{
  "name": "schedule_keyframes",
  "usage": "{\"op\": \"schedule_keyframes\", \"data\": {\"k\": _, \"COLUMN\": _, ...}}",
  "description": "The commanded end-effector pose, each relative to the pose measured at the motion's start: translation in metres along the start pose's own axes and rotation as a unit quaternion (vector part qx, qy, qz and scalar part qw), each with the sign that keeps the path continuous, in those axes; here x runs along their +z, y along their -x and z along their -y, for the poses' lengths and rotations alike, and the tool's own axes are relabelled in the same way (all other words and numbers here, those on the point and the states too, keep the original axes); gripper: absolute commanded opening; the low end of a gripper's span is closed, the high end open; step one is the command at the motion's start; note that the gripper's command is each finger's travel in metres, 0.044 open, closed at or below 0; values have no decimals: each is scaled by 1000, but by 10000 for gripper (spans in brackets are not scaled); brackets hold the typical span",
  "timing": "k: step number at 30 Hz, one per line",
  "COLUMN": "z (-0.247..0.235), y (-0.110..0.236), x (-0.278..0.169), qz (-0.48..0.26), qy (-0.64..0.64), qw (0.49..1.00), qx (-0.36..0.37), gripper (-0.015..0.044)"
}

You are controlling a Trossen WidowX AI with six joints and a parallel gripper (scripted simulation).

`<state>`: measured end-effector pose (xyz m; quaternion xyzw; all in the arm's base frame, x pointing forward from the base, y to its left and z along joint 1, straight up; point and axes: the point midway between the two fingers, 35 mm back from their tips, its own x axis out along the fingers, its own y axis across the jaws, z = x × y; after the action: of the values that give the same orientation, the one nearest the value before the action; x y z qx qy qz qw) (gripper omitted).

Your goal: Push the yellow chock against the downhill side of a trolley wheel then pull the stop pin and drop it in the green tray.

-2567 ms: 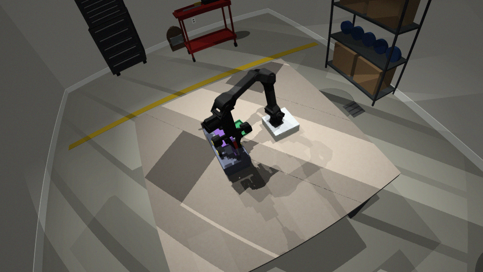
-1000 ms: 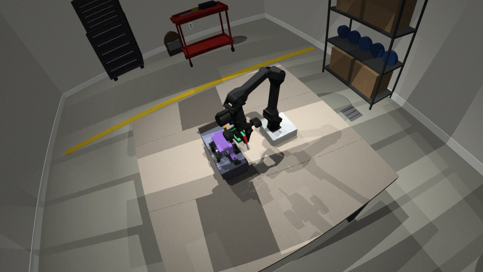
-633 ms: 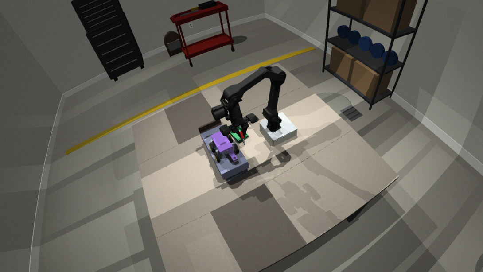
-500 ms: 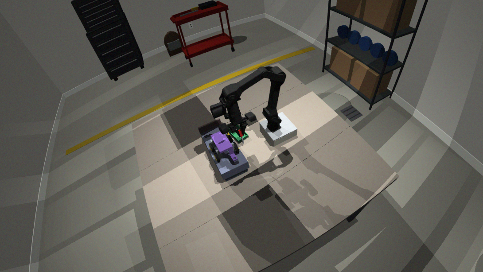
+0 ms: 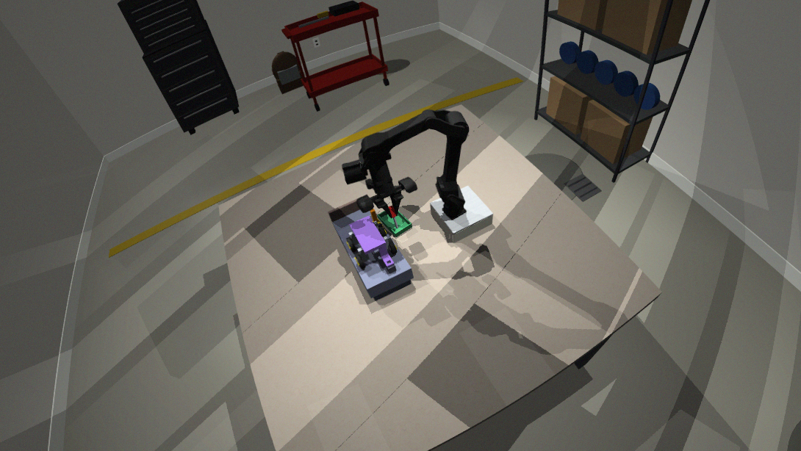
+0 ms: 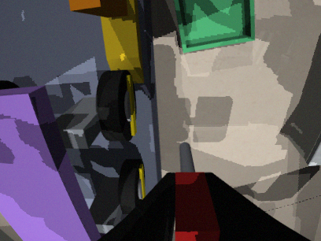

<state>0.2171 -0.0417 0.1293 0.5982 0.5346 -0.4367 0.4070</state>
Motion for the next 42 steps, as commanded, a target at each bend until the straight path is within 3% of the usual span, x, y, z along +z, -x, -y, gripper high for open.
{"op": "schedule_keyframes", "data": {"k": 1, "z": 0, "y": 3, "x": 13, "qz": 2, "qy": 2, "qw": 1000, "qx": 0, "gripper": 0}}
{"op": "schedule_keyframes", "data": {"k": 21, "z": 2, "y": 17, "x": 95, "qz": 6, "qy": 2, "qw": 1000, "qx": 0, "gripper": 0}}
{"op": "schedule_keyframes", "data": {"k": 26, "z": 3, "y": 17, "x": 99, "qz": 7, "qy": -1, "qw": 1000, "qx": 0, "gripper": 0}}
{"op": "schedule_keyframes", "data": {"k": 42, "z": 3, "y": 17, "x": 95, "qz": 52, "qy": -225, "qw": 973, "qx": 18, "gripper": 0}}
